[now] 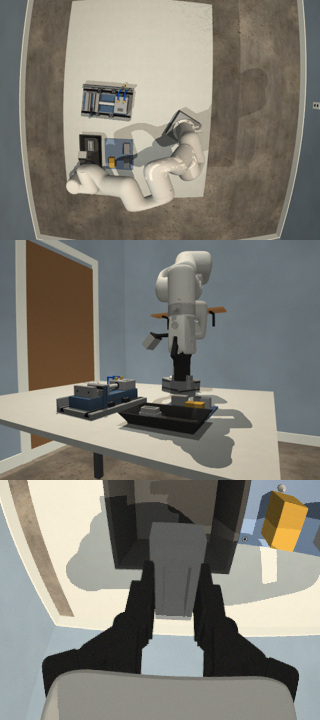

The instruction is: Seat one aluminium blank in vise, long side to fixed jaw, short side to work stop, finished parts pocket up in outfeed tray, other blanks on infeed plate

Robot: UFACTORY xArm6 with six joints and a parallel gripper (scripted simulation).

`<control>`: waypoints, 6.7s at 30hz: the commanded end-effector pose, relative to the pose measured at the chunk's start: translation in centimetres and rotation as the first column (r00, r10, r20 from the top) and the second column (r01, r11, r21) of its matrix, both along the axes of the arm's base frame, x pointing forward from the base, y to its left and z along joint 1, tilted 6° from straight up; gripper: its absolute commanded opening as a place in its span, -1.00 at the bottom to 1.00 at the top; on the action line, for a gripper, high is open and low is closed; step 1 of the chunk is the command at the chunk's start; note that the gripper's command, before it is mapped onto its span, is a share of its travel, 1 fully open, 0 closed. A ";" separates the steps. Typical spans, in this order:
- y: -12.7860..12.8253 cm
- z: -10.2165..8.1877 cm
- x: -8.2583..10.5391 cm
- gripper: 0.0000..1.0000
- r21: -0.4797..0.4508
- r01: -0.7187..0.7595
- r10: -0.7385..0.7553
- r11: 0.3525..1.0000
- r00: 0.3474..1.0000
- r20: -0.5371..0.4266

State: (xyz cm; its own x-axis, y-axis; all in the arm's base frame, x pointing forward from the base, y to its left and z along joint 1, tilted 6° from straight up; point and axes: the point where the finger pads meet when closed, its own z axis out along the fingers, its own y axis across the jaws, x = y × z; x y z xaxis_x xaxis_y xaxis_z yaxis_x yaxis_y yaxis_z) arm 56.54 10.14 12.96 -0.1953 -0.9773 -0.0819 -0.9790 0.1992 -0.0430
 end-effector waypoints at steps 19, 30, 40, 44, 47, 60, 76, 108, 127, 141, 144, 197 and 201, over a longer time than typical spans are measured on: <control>0.3 -3.5 0.4 -1.00 0.001 0.000 0.000 1.000 1.000 0.005; 0.4 -5.3 0.5 -1.00 0.001 0.000 0.000 1.000 1.000 0.005; 0.6 -7.0 0.6 -1.00 0.001 0.000 0.000 1.000 1.000 0.005; 0.6 -7.3 0.7 -1.00 0.001 0.000 0.000 1.000 1.000 0.005; 0.6 -7.6 0.7 -1.00 0.001 0.000 0.000 1.000 1.000 0.005; 0.7 -8.3 0.7 -1.00 0.001 0.000 0.000 1.000 1.000 0.005; 0.7 -8.3 0.7 -1.00 0.001 0.000 0.000 1.000 1.000 0.005; 0.7 -9.2 0.8 -1.00 0.001 0.000 0.000 1.000 1.000 0.005; 0.8 -9.6 0.8 -1.00 0.001 0.000 0.000 1.000 1.000 0.005; 0.8 -9.6 0.8 0.37 0.001 0.000 0.000 1.000 1.000 0.005; 0.8 -9.6 0.8 0.37 0.001 0.000 0.000 1.000 1.000 0.005; 0.3 -3.6 0.5 0.37 0.001 0.000 0.000 1.000 1.000 0.005; 0.2 -1.9 0.3 0.37 0.001 0.000 0.000 1.000 1.000 0.005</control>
